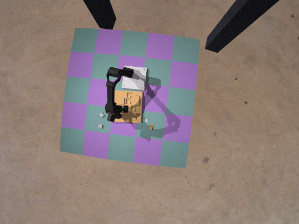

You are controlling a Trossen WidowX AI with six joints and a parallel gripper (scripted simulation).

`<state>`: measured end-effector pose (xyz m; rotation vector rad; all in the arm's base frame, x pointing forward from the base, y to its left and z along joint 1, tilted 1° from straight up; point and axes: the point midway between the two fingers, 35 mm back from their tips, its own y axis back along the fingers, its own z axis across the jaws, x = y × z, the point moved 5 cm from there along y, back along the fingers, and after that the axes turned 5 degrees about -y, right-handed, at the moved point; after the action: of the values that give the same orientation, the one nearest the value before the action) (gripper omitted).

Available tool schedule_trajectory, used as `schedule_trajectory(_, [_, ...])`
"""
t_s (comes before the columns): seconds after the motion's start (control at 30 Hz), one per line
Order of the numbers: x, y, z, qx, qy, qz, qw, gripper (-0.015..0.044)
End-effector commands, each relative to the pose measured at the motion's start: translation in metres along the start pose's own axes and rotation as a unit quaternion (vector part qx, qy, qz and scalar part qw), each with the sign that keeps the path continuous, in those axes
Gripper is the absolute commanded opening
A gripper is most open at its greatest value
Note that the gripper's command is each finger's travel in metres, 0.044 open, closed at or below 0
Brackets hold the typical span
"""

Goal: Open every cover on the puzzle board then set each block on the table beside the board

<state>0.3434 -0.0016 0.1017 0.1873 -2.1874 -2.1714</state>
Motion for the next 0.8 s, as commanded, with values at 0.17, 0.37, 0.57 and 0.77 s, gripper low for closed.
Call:
schedule_trajectory(0.17, [-0.004, 0.000, 0.011, -0.001, 0.000, 0.000, 1.000, 0.0000])
schedule_trajectory(0.37, [-0.007, 0.000, 0.018, -0.001, 0.000, 0.000, 1.000, 0.0000])
schedule_trajectory(0.57, [-0.010, 0.000, 0.022, -0.001, 0.000, 0.000, 1.000, 0.0000])
schedule_trajectory(0.77, [-0.015, 0.000, 0.028, -0.001, 0.000, -0.001, 1.000, 0.0000])
